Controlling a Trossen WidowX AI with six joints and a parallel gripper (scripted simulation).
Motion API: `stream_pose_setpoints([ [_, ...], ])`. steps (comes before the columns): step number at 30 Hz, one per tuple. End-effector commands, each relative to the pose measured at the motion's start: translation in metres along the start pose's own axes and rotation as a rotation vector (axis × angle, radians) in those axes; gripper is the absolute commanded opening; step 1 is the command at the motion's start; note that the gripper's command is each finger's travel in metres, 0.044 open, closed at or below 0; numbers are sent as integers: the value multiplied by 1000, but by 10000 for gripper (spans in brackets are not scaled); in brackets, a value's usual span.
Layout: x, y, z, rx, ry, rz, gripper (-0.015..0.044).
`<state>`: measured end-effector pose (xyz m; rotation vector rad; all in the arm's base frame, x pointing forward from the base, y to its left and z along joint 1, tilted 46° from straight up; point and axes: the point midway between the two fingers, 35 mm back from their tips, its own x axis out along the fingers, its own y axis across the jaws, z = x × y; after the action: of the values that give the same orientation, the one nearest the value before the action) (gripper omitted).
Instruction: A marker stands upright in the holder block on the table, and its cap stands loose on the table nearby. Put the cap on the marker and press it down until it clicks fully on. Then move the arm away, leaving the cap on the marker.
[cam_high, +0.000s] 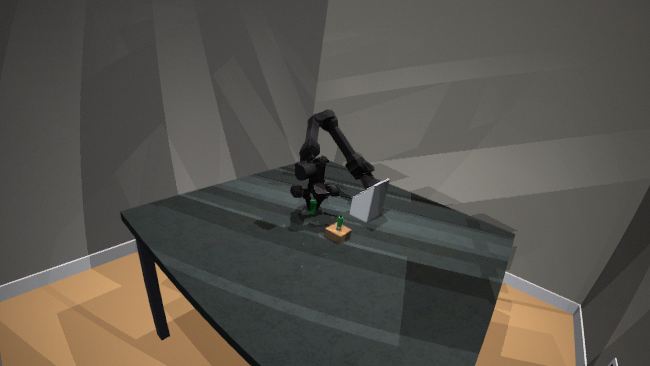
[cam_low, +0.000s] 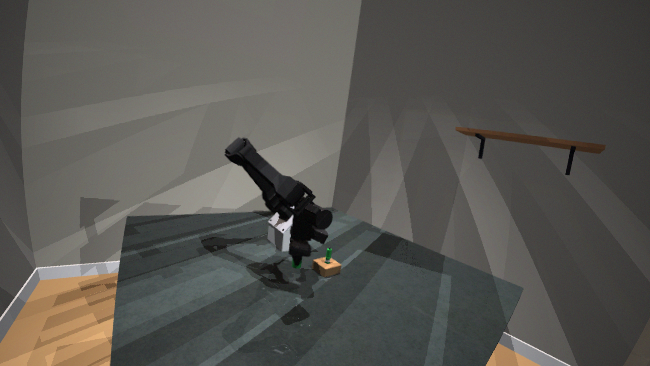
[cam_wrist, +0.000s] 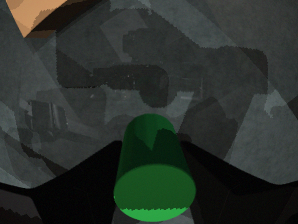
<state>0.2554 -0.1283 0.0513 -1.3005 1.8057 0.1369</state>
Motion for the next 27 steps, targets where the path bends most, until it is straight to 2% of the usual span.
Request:
stream_pose_setpoints([
  [1, -10, -2, -1, 6, 0, -8, 0],
  [27, -41, 31, 67, 6, -30, -1, 0],
])
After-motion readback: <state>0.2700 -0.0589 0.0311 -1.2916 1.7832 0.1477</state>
